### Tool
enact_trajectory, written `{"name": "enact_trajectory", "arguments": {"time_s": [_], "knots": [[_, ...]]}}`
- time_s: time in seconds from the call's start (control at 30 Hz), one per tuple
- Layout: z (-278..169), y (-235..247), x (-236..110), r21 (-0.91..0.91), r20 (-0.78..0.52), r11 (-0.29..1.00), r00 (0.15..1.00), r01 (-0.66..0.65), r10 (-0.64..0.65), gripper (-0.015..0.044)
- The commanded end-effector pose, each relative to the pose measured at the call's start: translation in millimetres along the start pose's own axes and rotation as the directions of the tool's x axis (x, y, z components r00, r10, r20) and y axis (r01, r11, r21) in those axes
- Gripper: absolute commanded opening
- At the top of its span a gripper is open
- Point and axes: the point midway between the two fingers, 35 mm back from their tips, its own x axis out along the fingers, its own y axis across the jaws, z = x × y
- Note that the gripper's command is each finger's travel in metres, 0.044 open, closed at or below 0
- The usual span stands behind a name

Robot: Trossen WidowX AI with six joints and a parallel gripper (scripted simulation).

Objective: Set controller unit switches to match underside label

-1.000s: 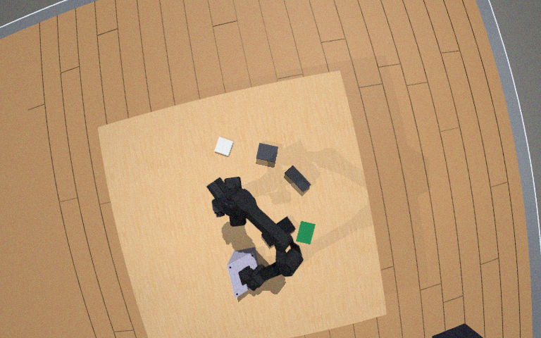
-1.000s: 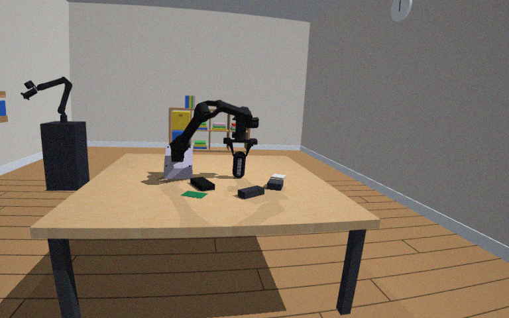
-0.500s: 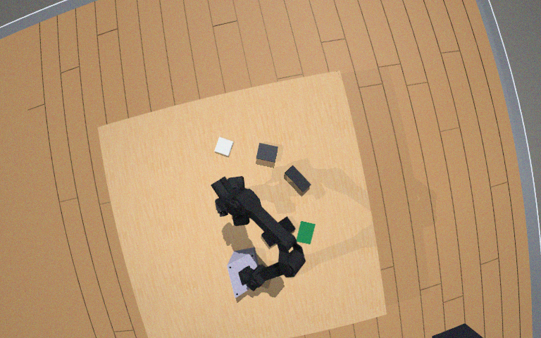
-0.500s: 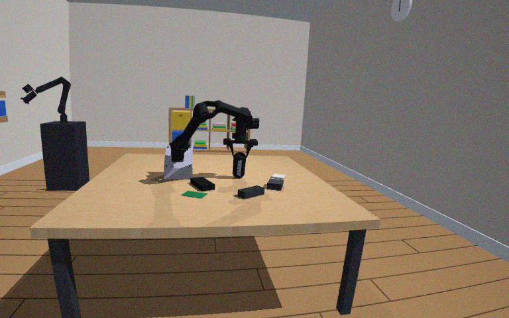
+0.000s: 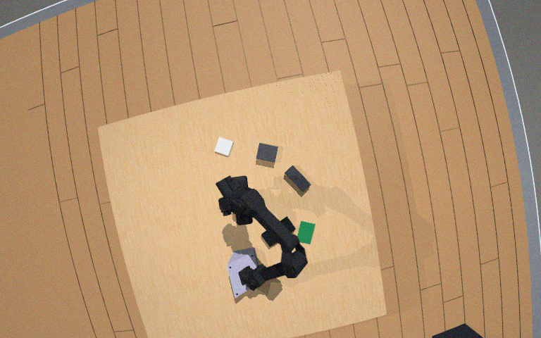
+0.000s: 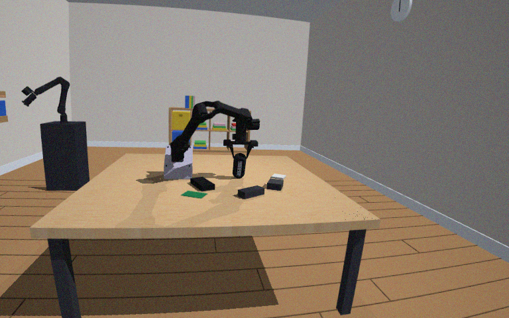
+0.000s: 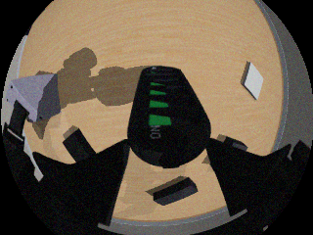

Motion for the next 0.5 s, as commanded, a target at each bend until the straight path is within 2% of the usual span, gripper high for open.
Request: {"name": "enact_trajectory", "arguments": {"time_s": [0.0, 0.47], "knots": [[-4.1, 1.6, 6.4, -0.003, -0.005, 1.000, 1.000, -0.012, 0.012, 0.0338], [-14.2, 1.6, 10.8, -0.003, -0.006, 1.000, 1.000, -0.012, 0.012, 0.0338]]}}
